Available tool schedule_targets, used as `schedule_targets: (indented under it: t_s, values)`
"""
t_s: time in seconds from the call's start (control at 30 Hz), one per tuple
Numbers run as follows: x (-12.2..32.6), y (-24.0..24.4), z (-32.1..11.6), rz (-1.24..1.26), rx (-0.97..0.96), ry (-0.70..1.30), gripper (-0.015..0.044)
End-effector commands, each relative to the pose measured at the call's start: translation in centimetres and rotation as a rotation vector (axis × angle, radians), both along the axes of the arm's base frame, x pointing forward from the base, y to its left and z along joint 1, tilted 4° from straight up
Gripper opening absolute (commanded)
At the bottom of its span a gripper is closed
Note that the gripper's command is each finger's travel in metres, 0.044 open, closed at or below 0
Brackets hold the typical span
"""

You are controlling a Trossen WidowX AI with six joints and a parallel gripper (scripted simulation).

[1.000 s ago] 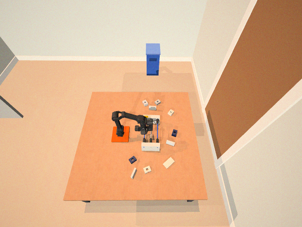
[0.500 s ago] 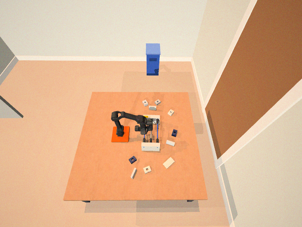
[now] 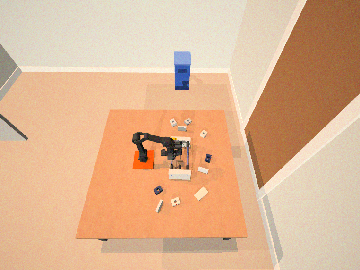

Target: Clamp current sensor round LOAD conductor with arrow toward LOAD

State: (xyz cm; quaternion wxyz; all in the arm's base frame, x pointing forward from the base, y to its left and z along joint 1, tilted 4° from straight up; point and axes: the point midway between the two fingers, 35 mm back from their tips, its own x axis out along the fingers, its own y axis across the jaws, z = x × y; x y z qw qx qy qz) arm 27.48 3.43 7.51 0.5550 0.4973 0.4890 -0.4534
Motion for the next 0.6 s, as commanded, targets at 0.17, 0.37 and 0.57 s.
schedule_targets:
  t_s: [0.17,0.37,0.57]
  values:
    - [-0.01,0.0,0.02,0.0,0.0,0.001,0.0268]
    - [-0.01,0.0,0.02,0.0,0.0,0.001,0.0268]
    - [-0.01,0.0,0.02,0.0,0.0,0.001,0.0268]
